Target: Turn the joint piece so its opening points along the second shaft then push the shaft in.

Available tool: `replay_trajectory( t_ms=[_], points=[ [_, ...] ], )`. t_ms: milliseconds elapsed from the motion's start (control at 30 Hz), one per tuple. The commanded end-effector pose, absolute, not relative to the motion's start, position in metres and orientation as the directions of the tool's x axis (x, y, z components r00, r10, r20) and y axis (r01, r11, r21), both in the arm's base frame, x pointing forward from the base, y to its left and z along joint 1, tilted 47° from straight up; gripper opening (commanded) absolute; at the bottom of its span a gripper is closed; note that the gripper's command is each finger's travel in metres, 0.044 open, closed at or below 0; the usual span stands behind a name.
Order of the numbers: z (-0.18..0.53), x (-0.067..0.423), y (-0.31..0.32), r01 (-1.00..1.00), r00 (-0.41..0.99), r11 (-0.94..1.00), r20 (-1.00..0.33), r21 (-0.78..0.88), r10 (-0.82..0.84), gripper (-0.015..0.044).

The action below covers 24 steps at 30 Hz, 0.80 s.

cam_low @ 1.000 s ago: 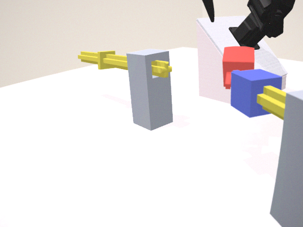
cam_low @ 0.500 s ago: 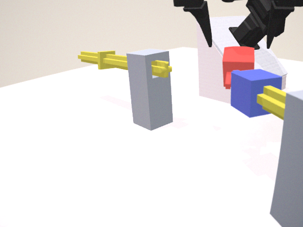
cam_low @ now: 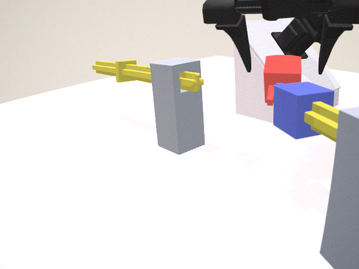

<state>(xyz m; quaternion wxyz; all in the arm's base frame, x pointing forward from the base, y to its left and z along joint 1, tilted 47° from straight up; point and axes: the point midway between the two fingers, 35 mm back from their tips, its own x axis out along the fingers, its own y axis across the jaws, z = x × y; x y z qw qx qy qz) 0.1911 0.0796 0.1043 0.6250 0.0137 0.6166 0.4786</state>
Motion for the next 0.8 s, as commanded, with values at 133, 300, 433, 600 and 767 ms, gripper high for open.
replay_trajectory(
  t_ms=[133,300,433,600,767],
  points=[
    [0.116,0.217,0.095,-0.581,-0.216,0.541,-0.756,0.608,0.618,0.044],
    [0.121,0.227,0.102,-0.58,-0.215,0.541,-0.755,0.609,0.619,0.044],
    [0.119,0.227,0.104,-0.58,-0.215,0.541,-0.755,0.609,0.619,0.044],
    [0.113,0.226,0.109,-0.58,-0.215,0.541,-0.755,0.609,0.619,0.044],
    [0.107,0.224,0.114,-0.58,-0.215,0.541,-0.755,0.609,0.619,0.044]
  ],
)
